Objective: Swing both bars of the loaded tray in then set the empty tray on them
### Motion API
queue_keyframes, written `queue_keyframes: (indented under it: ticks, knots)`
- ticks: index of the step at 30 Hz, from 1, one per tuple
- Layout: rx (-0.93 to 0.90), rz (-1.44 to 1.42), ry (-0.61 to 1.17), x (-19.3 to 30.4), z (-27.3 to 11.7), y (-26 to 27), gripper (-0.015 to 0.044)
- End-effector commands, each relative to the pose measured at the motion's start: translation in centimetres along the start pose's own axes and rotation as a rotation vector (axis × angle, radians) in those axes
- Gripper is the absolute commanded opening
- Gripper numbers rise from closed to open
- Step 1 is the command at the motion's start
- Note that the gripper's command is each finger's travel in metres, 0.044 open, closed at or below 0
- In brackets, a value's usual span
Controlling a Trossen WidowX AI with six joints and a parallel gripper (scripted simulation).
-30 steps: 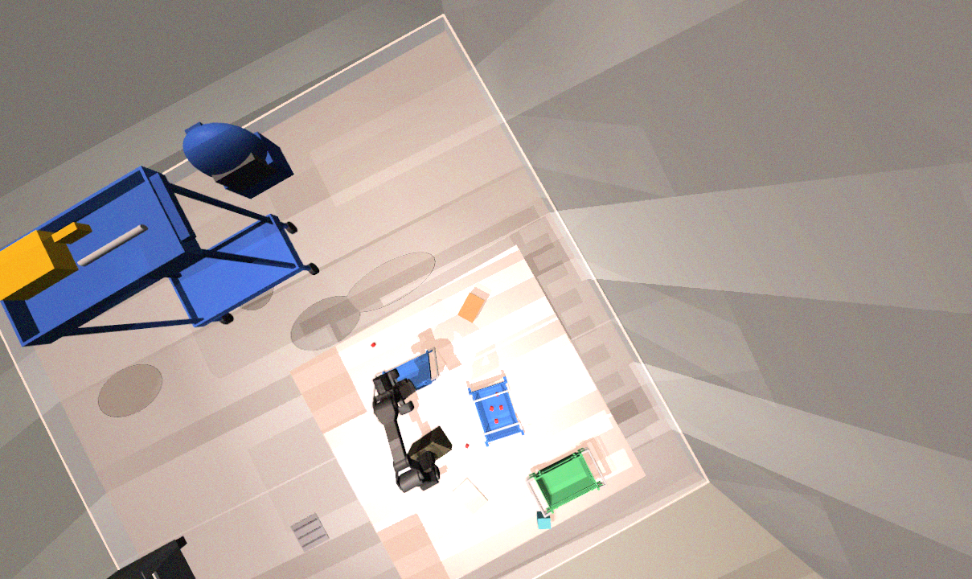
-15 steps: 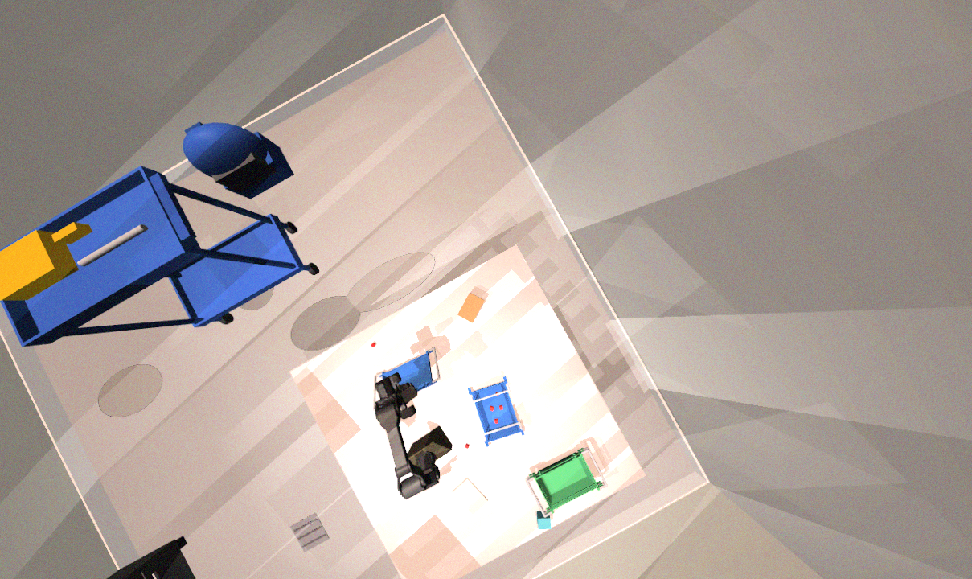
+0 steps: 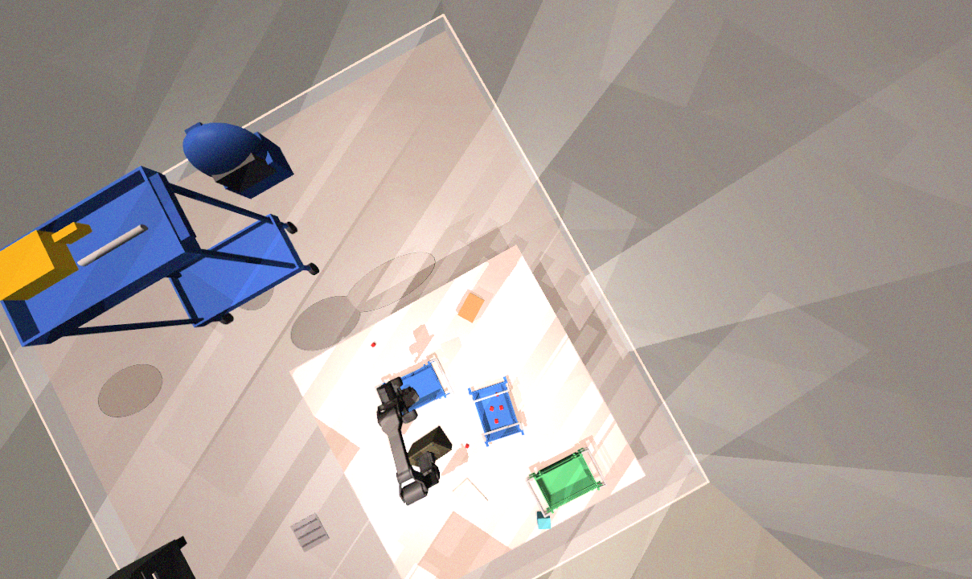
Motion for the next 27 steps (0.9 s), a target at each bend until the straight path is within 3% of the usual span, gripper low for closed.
queue_keyframes:
  ticks: [1, 5, 27]
  knots:
    - [-0.004, -0.005, -0.002, 0.0, -2.0, 0.1, 0.0000]
    - [-0.004, -0.005, -0.001, 0.1, -4.7, 0.2, 0.0000]
    - [-0.003, -0.013, -0.006, 0.1, -3.5, 0.2, 0.0000]
Point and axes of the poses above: the point midway between the two fingers, 35 mm back from their tips, its own z axis out along the fingers, its own y axis across the jaws, x = y × z, the point moved 10 cm from there along -z, back along the fingers, and after that the axes turned 12 degrees about z, right-handed, at the moved point
